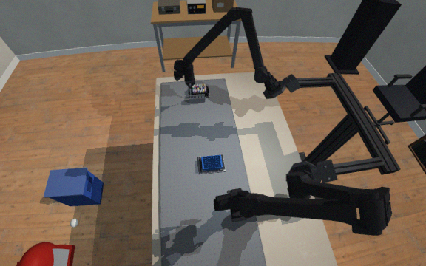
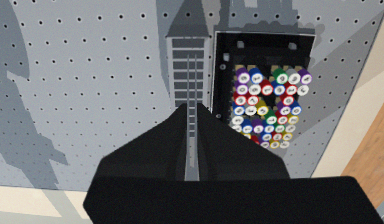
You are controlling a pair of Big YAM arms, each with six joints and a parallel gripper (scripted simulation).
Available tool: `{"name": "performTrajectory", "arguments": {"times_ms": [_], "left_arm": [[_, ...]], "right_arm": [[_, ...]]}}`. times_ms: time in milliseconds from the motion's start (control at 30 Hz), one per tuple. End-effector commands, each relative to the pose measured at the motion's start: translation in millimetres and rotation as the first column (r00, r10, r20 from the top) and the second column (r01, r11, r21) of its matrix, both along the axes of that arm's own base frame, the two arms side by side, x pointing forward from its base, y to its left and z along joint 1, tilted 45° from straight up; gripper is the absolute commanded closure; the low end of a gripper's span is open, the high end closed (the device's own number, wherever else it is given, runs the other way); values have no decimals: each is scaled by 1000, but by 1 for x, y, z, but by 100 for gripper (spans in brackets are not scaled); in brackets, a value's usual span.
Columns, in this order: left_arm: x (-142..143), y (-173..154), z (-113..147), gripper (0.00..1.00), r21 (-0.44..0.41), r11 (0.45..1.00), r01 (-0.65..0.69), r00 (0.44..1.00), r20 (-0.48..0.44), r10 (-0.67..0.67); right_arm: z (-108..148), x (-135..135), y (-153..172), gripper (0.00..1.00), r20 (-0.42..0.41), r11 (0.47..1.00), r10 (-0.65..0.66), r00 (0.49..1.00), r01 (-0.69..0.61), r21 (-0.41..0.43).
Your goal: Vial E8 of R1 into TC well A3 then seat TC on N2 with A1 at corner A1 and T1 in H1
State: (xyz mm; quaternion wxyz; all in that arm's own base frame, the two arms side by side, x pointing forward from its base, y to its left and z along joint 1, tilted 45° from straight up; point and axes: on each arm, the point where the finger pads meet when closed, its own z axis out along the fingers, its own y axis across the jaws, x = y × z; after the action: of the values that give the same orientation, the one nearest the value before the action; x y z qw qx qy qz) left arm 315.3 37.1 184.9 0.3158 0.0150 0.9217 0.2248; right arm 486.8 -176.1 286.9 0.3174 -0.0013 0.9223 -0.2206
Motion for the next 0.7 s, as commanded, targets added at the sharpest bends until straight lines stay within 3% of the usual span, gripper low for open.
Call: {"name": "performTrajectory", "arguments": {"times_ms": [0, 667], "left_arm": [[3, -1, 9, 0, 3, 1000, 9, 1000, 12, -9], [3, -1, 9, 0, 3, 1000, 9, 1000, 12, -9]], "right_arm": [[24, -2, 10, 93, 35, 1000, 8, 999, -8, -3], [42, -7, 14, 93, 52, 1000, 8, 999, -7, -7]]}}
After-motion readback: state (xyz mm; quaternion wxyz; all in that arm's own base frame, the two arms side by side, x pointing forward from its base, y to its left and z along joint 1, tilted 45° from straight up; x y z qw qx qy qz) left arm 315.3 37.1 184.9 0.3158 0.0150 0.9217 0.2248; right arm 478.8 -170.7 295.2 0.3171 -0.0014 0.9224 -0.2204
